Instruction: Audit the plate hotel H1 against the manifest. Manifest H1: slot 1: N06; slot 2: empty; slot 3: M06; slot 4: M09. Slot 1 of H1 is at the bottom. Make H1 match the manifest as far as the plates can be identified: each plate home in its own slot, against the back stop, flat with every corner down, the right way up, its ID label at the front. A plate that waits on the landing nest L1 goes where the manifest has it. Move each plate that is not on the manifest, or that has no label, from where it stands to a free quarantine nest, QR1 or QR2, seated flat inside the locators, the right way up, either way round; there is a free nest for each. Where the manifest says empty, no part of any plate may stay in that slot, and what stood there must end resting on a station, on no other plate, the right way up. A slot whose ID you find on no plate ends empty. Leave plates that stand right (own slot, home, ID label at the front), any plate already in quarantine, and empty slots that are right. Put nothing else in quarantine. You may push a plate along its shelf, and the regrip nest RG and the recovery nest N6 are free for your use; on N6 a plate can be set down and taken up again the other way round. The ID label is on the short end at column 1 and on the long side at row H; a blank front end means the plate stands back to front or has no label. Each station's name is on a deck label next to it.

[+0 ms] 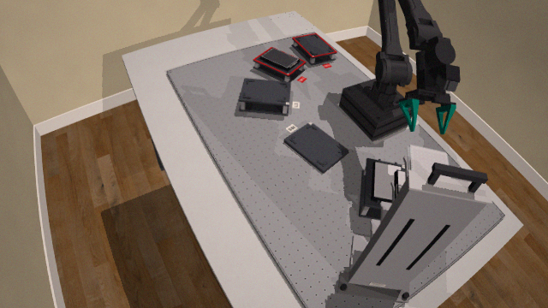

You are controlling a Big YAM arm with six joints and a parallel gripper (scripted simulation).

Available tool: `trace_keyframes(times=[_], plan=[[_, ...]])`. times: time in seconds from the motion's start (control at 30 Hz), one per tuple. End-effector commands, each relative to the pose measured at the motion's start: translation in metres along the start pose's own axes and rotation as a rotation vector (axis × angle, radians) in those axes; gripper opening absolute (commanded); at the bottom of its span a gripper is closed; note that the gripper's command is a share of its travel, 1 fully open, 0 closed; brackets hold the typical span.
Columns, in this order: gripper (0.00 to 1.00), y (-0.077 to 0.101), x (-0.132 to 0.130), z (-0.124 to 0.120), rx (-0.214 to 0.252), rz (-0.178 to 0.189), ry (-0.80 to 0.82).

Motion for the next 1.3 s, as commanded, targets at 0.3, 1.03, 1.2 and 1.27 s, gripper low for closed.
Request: trace_keyframes(times=[0.3,1.03,1.2,1.27], plan=[[1.00,-0.003,0.018,0.053,0.050,0.099,0.218],[1.00,-0.037,0.068,0.099,0.261,0.307,0.578],[1.00,-0.046,0.081,0.110,0.314,0.359,0.668],[1.00,-0.047,0.084,0.112,0.324,0.369,0.686]])
Point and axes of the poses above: the point where the finger pads meet when closed, its own y axis back along the fingers, its own x axis across the jaws, z = x × y, the point moved 6 cm from there along y, back along the fingers, and after that the axes turned 1 degree about y, right-handed, at the moved point
